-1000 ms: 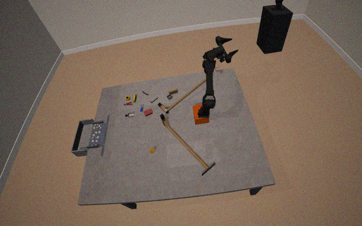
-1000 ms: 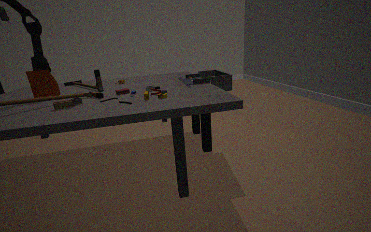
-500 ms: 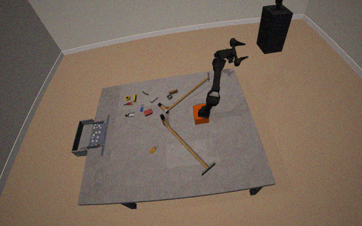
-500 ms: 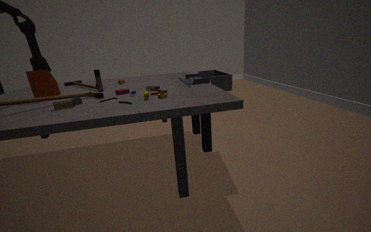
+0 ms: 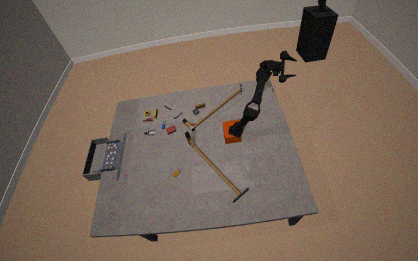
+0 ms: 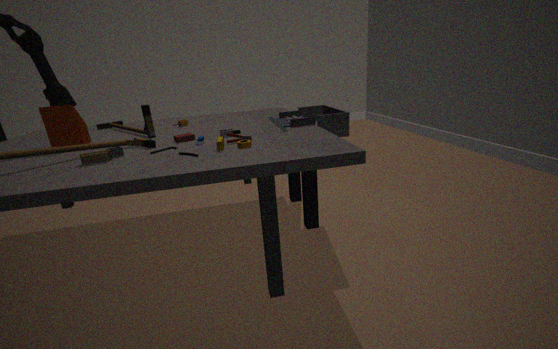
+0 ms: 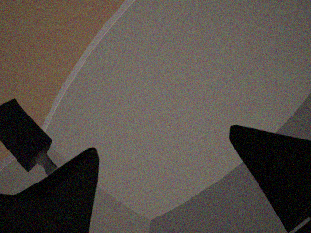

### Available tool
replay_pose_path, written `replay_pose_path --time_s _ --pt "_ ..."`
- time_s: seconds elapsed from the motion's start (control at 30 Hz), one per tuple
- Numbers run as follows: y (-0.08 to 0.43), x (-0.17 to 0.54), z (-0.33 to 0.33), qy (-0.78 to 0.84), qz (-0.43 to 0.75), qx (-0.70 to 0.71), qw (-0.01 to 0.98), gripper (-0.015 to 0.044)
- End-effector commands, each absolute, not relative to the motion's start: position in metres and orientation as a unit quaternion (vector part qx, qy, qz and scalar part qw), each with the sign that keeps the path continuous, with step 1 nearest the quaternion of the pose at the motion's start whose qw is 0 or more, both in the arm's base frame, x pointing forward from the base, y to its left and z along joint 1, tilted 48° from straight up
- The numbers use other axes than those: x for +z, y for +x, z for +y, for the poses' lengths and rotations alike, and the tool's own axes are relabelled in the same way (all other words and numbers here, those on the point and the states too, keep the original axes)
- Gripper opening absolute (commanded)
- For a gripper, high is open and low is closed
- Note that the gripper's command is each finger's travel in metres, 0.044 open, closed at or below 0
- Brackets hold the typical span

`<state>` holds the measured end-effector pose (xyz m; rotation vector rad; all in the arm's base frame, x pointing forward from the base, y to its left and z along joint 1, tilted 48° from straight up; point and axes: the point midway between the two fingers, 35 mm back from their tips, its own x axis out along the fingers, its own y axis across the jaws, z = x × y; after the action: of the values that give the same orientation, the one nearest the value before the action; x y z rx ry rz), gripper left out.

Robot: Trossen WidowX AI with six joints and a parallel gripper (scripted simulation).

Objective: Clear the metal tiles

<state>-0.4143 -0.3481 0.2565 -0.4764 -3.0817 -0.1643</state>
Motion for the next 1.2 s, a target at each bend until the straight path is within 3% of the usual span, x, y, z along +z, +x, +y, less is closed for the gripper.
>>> replay_pose_path --time_s 0.0,0.2,1.17 --pt "-0.43 0.244 -0.331 -0.181 -0.983 -0.039 0.009 0.044" --pt "-0.448 0.233 -0.308 -0.215 -0.976 -0.016 0.012 0.044" --pt "-0.446 0.237 -0.311 -0.215 -0.976 -0.016 0.012 0.044"
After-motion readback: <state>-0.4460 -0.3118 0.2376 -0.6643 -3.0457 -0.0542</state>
